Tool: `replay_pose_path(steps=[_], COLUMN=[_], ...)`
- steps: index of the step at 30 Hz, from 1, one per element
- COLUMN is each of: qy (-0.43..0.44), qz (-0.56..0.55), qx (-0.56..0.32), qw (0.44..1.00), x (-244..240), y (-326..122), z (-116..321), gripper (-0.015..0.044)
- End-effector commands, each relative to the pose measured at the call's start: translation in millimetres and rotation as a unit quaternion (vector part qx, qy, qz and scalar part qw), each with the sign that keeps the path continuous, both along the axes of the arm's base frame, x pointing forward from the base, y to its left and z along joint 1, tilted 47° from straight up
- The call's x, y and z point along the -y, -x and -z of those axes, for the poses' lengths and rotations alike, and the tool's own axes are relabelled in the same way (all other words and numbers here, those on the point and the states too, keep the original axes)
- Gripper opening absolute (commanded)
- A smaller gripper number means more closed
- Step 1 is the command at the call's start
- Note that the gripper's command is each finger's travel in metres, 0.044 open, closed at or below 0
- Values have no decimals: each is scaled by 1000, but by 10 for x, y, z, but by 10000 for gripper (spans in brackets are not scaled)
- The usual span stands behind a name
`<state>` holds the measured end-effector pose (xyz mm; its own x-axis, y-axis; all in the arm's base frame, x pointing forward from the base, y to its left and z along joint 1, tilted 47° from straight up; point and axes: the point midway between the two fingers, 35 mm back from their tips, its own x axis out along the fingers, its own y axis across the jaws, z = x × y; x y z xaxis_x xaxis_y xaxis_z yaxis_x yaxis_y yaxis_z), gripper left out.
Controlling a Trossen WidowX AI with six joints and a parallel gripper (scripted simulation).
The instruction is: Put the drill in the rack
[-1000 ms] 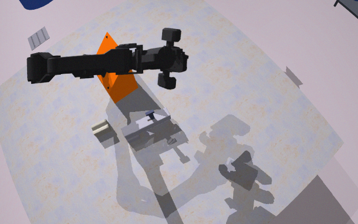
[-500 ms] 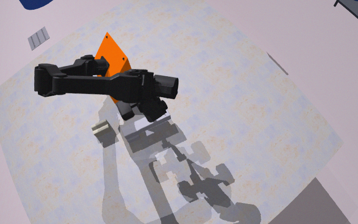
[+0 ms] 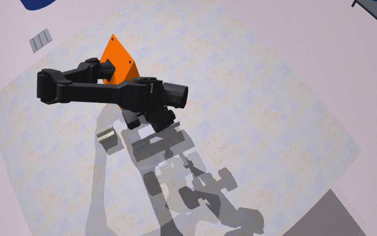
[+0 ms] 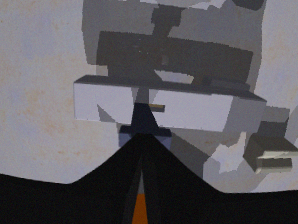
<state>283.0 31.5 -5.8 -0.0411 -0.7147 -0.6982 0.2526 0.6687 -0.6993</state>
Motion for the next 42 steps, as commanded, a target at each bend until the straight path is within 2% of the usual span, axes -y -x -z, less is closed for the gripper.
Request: replay_pose_path(steps=[1, 42], qy=[3, 3], qz=[-1, -1], qx=[-2, -2], qw=[1000, 1000], x=[37, 112], y=[11, 53], z=[15, 126], gripper=[0, 0])
